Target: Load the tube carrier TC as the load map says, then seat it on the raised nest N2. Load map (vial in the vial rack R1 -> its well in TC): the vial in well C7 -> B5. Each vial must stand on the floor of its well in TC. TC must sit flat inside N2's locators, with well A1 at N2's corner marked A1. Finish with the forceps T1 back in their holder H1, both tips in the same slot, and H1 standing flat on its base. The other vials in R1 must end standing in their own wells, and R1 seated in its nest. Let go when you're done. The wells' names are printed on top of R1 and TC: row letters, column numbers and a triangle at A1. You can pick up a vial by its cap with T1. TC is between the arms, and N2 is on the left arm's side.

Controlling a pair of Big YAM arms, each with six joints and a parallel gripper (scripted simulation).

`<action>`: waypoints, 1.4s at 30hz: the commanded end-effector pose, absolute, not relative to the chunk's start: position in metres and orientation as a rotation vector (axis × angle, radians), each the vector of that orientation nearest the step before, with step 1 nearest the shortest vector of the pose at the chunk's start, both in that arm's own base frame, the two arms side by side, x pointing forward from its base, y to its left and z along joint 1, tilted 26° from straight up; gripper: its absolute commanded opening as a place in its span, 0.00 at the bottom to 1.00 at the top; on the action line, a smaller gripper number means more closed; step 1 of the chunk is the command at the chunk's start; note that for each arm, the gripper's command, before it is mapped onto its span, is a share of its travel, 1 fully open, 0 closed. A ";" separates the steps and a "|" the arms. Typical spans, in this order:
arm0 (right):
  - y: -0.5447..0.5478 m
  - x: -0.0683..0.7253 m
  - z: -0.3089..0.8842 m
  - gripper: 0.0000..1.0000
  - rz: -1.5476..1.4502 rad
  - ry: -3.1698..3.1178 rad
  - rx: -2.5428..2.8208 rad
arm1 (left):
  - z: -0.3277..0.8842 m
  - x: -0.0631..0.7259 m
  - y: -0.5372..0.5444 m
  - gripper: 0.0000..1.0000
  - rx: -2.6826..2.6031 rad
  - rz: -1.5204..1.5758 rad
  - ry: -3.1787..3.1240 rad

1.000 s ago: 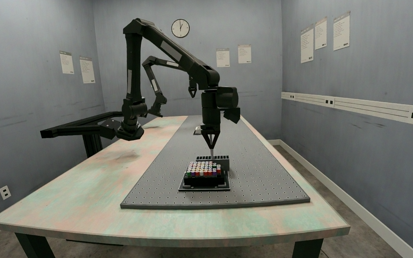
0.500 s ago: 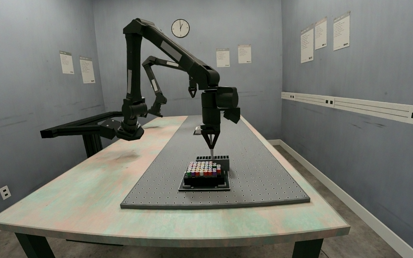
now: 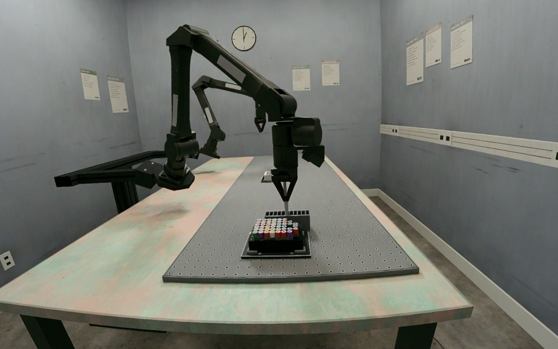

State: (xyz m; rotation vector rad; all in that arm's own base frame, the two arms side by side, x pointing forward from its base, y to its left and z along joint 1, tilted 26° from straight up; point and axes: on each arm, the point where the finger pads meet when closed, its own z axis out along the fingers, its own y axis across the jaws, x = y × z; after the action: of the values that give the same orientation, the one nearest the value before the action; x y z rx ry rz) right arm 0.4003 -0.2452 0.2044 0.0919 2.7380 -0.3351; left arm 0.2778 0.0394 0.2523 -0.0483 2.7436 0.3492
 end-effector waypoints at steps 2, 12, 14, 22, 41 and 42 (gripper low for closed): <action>-0.251 0.401 0.225 0.24 -0.365 2.690 0.086 | 0.268 0.282 0.040 1.00 -0.035 0.344 2.707; -0.249 0.406 0.220 0.16 -0.354 2.705 0.090 | 0.268 0.282 0.040 1.00 -0.035 0.344 2.707; -0.249 0.406 0.220 0.15 -0.354 2.705 0.090 | 0.268 0.282 0.040 1.00 -0.035 0.344 2.707; -0.249 0.406 0.220 0.08 -0.354 2.705 0.090 | 0.268 0.282 0.040 1.00 -0.035 0.344 2.707; -0.249 0.406 0.220 0.07 -0.354 2.705 0.090 | 0.268 0.282 0.040 1.00 -0.035 0.344 2.707; -0.249 0.406 0.220 0.07 -0.354 2.705 0.090 | 0.268 0.282 0.040 1.00 -0.035 0.344 2.707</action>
State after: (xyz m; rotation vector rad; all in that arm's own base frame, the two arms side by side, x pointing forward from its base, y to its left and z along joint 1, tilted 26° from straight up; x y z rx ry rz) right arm 0.4003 -0.2452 0.2045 0.0919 2.7379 -0.3352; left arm 0.2778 0.0394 0.2523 -0.0483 2.7436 0.3492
